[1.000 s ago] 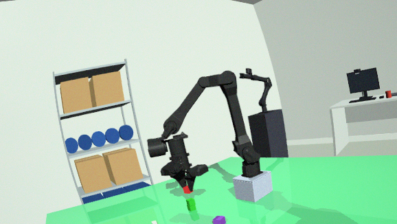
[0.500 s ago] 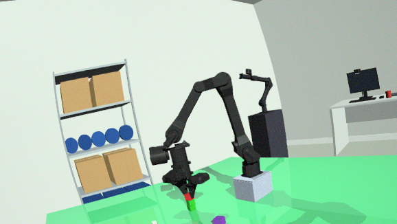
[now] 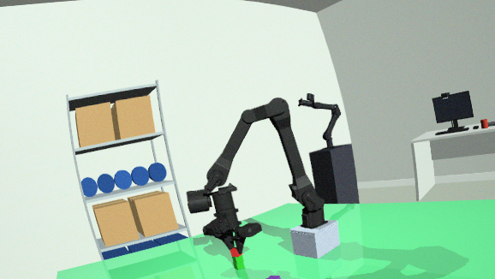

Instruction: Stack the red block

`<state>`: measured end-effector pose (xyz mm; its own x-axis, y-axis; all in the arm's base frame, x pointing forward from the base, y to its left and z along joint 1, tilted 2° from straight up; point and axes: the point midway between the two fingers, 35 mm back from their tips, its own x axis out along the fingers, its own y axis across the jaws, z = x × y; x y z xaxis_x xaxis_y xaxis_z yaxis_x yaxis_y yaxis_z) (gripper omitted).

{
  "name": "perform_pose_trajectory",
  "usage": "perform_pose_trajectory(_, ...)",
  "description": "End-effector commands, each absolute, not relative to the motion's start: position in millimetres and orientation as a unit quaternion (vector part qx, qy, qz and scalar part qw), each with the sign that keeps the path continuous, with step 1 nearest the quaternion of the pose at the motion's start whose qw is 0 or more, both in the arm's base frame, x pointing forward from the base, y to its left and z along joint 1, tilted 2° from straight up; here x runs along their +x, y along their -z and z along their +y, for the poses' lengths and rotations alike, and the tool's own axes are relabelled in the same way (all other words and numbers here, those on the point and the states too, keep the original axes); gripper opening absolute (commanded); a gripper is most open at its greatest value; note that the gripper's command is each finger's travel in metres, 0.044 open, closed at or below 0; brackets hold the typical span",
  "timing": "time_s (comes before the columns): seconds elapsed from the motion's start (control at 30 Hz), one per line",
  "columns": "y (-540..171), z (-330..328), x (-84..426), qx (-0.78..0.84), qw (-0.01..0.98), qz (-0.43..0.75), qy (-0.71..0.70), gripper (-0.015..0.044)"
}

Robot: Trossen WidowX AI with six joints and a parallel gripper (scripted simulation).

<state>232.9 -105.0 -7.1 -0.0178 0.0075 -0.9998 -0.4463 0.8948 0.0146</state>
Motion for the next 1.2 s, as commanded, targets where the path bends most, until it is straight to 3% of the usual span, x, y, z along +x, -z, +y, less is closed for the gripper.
perform_pose_trajectory(0.0, 7.9, -105.6, 232.7, -0.161, 0.682, 0.694, -0.167, 0.0)
perform_pose_trajectory(0.3, 5.2, -105.8, 233.0, -0.161, 0.682, 0.694, -0.167, 0.0)
perform_pose_trajectory(0.87, 7.3, -105.1, 233.0, -0.158, 0.683, 0.694, -0.166, 0.044)
perform_pose_trajectory(1.17, 7.3, -105.1, 233.0, -0.158, 0.683, 0.694, -0.166, 0.044)
